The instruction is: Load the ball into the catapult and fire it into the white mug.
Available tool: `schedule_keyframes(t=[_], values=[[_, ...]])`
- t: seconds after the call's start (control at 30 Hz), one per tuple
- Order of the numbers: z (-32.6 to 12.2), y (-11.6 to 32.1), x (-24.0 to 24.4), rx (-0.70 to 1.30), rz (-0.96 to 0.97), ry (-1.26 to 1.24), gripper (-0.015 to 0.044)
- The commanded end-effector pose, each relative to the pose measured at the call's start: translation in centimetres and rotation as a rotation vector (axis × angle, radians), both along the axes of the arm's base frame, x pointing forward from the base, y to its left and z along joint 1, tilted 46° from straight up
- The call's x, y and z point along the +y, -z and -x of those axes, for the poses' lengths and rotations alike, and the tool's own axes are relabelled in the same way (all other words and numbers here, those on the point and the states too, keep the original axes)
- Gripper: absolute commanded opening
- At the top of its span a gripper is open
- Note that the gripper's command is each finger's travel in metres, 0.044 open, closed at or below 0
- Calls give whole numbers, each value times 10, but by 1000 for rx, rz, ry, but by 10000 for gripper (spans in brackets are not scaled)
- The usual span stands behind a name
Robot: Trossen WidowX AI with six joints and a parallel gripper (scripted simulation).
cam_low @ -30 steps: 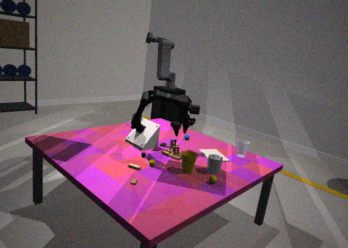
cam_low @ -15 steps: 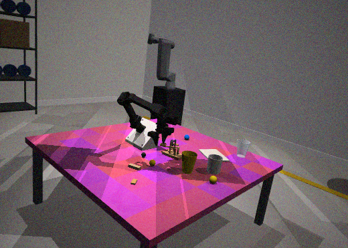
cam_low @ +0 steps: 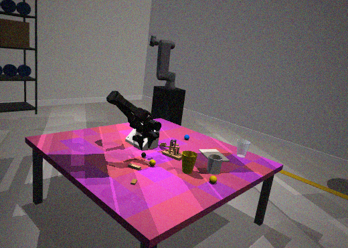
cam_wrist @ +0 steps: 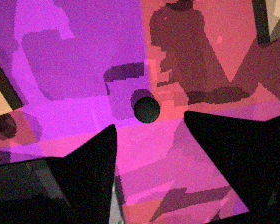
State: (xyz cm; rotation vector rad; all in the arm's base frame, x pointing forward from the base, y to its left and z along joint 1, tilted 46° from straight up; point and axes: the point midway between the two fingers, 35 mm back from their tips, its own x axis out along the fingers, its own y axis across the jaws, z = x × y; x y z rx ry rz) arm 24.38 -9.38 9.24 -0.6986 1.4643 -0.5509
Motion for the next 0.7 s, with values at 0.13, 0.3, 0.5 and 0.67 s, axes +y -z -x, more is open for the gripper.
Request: schedule_keyframes(t=[0.13,0.3,0.5,0.67], values=[[2,7,-11,-3,6,2,300],[2,13,-17,-3,6,2,300],[1,19,-24,-3,6,2,300],[1,25,-30,-3,7,2,300]])
